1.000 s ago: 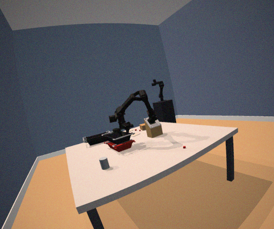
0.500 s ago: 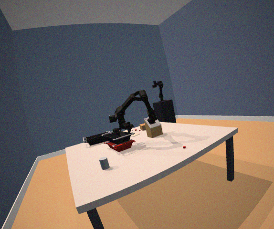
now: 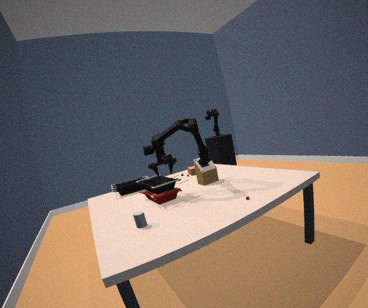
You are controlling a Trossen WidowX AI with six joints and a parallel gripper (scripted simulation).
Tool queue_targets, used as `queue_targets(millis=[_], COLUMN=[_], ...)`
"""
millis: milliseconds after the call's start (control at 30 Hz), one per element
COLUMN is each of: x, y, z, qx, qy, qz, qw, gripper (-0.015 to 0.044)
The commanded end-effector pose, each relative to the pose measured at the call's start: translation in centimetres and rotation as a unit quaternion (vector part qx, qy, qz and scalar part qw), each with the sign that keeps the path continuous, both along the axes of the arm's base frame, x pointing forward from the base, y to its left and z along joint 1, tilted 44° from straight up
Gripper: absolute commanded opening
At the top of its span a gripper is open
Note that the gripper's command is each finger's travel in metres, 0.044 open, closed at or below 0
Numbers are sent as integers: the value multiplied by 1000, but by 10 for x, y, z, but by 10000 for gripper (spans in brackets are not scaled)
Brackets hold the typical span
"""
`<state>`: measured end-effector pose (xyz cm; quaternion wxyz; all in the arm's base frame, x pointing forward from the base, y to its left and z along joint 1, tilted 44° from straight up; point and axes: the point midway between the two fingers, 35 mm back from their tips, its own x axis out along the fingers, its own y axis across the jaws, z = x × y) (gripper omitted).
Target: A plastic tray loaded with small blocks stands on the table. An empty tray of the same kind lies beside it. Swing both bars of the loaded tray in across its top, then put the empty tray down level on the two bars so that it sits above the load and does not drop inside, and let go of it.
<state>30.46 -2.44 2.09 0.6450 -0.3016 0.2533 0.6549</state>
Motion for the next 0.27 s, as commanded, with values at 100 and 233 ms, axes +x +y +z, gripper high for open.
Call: queue_targets(millis=[100,233], x=[-5,-13], y=[-29,-30], z=[34,33], qx=[-1,-1], qy=[-1,-1], qz=[1,0], qw=[1000,1000], gripper=[440,440])
